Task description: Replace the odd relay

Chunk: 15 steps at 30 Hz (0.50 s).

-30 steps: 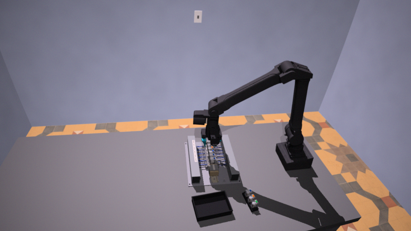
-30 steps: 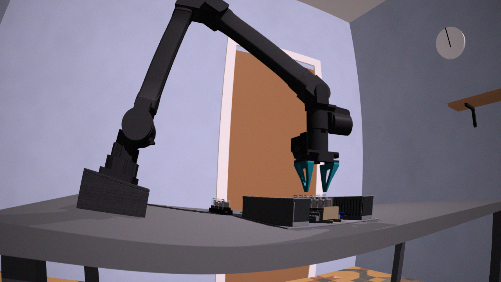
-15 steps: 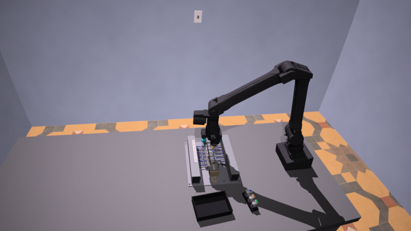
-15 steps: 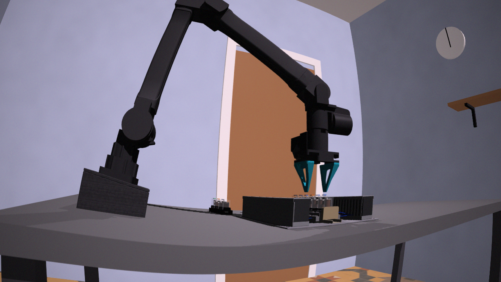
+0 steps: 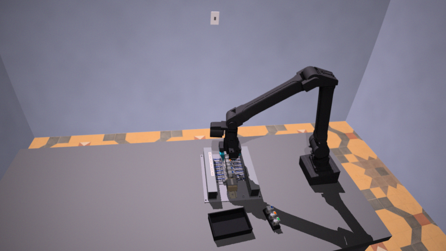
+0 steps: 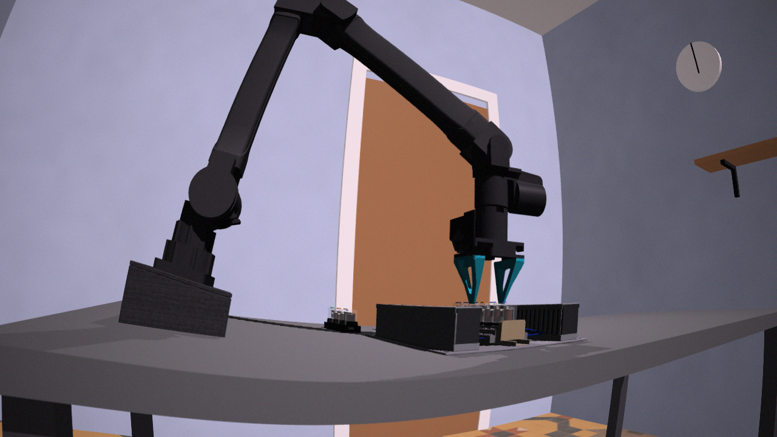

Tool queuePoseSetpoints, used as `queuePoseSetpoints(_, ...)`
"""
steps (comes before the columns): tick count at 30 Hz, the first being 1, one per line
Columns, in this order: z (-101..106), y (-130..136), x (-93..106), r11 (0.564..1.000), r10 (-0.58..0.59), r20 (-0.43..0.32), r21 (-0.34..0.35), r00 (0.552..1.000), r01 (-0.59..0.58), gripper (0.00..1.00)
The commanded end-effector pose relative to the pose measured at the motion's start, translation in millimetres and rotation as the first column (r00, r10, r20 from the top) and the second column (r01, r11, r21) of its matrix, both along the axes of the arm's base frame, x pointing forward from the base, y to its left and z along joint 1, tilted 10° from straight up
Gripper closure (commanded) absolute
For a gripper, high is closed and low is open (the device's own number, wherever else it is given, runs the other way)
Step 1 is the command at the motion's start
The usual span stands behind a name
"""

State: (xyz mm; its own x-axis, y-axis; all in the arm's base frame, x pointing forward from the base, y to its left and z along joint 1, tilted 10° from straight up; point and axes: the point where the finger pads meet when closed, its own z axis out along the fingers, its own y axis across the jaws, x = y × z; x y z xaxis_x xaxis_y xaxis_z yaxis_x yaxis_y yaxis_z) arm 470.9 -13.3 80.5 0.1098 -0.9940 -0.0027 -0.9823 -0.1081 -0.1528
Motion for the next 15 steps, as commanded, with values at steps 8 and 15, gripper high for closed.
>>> queuePoseSetpoints(8, -7.0, 3.4, 10.4, 1.000, 0.003, 0.025, 0.004, 1.000, -0.003, 0.41)
queuePoseSetpoints(15, -17.5, 4.3, 8.6, 1.000, 0.003, 0.020, 0.004, 1.000, -0.003, 0.41)
